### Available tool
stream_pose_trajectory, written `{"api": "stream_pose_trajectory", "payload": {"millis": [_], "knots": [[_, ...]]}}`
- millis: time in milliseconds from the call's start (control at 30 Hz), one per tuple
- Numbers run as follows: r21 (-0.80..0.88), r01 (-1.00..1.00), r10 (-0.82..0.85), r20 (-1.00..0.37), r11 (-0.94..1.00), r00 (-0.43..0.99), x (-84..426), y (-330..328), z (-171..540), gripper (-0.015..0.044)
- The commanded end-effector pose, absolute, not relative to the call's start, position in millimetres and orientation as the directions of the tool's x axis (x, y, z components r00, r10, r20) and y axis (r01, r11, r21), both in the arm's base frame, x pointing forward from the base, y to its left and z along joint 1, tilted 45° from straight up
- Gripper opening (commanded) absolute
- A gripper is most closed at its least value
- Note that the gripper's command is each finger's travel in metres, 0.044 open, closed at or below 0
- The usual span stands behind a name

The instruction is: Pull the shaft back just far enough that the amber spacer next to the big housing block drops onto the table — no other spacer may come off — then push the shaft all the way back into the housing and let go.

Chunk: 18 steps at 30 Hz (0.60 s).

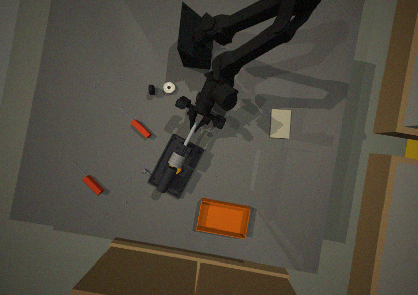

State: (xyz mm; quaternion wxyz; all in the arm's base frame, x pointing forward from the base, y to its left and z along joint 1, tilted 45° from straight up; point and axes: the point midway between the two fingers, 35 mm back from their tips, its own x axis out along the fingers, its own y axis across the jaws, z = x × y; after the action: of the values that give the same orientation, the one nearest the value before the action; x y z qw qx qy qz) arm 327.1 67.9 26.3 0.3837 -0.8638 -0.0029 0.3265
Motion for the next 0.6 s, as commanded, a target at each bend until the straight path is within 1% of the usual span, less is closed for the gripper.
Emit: {"api": "stream_pose_trajectory", "payload": {"millis": [0,567], "knots": [[-0.665,-0.245,0.256,-0.562,-0.706,0.787,327.2,67.9,26.3,0.0000],[-0.666,-0.250,0.255,-0.564,-0.703,0.786,331.2,67.4,26.1,0.0000]]}}
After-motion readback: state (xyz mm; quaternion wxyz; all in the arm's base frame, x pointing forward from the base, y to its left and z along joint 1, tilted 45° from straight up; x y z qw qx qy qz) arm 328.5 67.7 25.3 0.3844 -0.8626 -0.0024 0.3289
